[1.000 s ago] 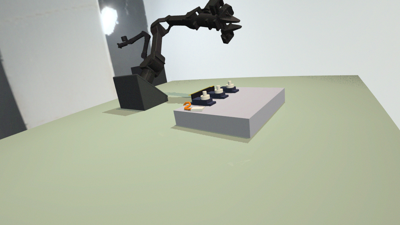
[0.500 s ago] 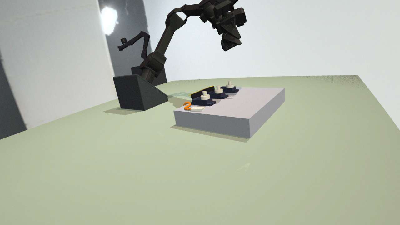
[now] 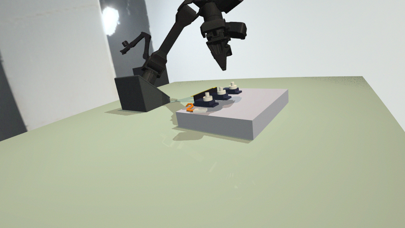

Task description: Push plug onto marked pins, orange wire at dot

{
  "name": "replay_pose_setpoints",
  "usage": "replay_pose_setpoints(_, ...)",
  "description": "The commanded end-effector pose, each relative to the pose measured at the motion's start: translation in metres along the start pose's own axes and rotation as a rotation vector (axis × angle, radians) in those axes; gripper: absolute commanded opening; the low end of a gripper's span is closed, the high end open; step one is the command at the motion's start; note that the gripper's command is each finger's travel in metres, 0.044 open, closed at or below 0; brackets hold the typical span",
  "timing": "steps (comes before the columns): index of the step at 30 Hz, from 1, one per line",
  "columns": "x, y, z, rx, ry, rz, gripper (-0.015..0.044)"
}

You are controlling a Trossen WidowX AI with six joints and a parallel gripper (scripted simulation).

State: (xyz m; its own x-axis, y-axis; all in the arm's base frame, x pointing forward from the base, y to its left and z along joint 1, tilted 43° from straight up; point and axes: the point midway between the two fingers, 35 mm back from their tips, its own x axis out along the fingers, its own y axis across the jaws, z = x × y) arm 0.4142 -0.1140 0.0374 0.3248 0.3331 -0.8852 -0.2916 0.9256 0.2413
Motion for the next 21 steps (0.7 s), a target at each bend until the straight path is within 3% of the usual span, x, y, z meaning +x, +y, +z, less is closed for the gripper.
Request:
replay_pose_setpoints(1,0.017,-0.013,-0.017,0.032,0.052,0.091,0.0115)
replay_pose_setpoints(12,0.067,-0.039,-0.080,0.178,0.152,0.396,0.0115)
replay_pose_setpoints(21,0.090,-0.030,-0.086,0.188,0.154,0.415,0.0115)
